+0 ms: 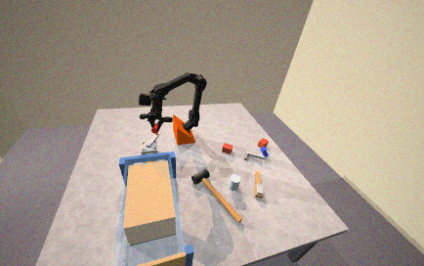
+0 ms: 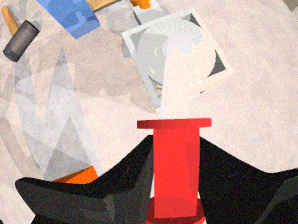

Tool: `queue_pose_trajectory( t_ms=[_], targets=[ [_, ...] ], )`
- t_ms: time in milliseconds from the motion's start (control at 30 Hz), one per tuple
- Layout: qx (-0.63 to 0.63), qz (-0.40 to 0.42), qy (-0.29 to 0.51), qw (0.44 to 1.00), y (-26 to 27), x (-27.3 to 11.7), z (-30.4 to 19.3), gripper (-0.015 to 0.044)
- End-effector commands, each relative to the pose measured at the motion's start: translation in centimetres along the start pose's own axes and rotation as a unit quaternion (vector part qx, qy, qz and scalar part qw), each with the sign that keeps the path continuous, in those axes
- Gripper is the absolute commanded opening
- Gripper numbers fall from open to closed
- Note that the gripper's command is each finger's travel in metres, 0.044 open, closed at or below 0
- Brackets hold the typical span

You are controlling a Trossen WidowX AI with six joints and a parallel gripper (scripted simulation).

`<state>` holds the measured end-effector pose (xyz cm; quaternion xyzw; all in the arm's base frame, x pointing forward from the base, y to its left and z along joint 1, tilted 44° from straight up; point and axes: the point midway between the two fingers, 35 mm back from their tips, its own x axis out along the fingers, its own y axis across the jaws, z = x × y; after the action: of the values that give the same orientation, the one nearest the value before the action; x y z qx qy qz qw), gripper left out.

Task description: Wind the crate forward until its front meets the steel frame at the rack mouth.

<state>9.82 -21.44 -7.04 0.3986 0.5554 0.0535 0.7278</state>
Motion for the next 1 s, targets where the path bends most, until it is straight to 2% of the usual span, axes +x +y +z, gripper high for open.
queue_pose_trajectory(
  t_ms=[0, 967],
  targets=[
    [-0.004, -0.011, 0.006, 1.0, -1.4, 0.1, -0.1, 0.0],
    [-0.005, -0.012, 0.005, 1.0, -5.6, 0.4, 0.9, 0.0]
  ],
)
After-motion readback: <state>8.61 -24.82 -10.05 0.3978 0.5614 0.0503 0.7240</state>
